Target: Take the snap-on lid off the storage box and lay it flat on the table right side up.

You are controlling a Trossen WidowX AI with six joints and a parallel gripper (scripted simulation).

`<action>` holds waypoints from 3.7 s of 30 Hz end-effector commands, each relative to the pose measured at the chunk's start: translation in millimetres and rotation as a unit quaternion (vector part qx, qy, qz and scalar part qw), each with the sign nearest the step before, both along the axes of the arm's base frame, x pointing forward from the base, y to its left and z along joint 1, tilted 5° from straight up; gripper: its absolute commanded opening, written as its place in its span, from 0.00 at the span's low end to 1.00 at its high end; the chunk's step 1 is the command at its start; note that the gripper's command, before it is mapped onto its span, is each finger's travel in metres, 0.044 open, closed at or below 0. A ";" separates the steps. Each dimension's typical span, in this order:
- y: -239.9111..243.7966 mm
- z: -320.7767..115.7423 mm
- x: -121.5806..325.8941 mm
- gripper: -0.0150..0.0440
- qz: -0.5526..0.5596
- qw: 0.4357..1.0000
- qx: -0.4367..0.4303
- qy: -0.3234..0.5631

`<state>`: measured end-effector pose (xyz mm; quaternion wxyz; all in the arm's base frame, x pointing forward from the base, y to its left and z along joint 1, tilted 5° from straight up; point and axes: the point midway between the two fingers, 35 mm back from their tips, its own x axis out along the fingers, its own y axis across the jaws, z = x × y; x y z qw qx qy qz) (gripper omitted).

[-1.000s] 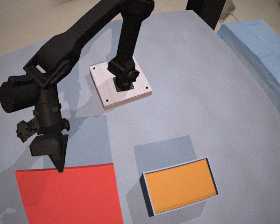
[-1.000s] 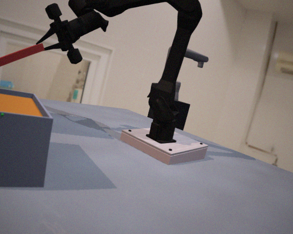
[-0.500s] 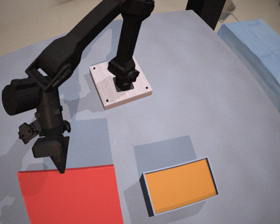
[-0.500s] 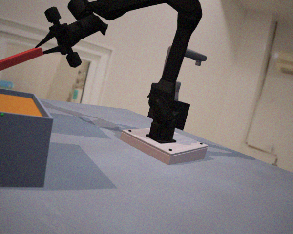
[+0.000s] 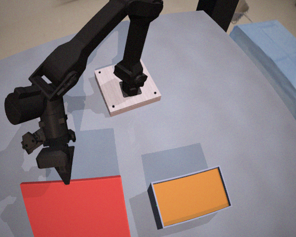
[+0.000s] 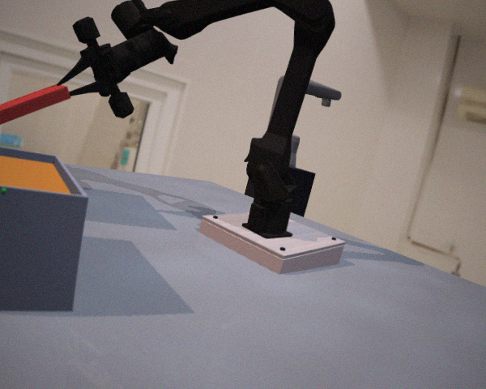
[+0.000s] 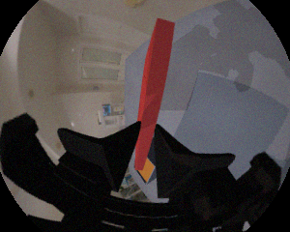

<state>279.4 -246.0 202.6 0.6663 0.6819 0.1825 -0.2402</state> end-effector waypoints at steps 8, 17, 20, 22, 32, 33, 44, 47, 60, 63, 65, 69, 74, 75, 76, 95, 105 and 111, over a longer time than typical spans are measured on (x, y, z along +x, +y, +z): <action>-0.7 -8.4 1.4 0.25 -0.001 1.000 0.000 -0.001; -0.8 -15.6 2.0 0.25 -0.001 1.000 0.000 -0.001; -0.8 -18.0 2.3 0.25 -0.001 1.000 0.000 -0.001; -0.9 -19.6 2.4 0.25 -0.001 1.000 0.000 -0.001; -0.9 -27.6 3.1 0.25 -0.001 1.000 0.001 -0.001; -0.9 -28.4 3.2 0.25 -0.001 1.000 0.001 -0.001; -1.0 -37.2 4.0 0.25 -0.001 1.000 0.001 -0.001; -1.0 -39.6 4.2 0.25 -0.001 1.000 0.001 -0.001; -1.1 -50.0 5.2 0.25 -0.001 1.000 0.001 -0.001; -1.1 -52.4 5.4 0.25 -0.001 1.000 0.001 -0.001; -1.1 -54.0 5.5 0.25 -0.001 1.000 0.001 -0.001; -1.2 -57.2 5.8 0.25 -0.001 1.000 0.001 -0.001; -1.2 -61.2 6.2 0.25 -0.001 1.000 0.001 -0.001; -1.2 -62.0 6.3 0.25 -0.001 1.000 0.001 -0.001; -1.2 -62.8 6.3 0.25 -0.001 1.000 0.001 -0.001; -1.3 -78.0 7.7 0.25 -0.001 1.000 0.001 -0.001; -1.3 -86.0 8.4 0.25 -0.001 1.000 0.001 -0.001; -1.4 -90.8 8.9 0.25 -0.001 1.000 0.001 -0.001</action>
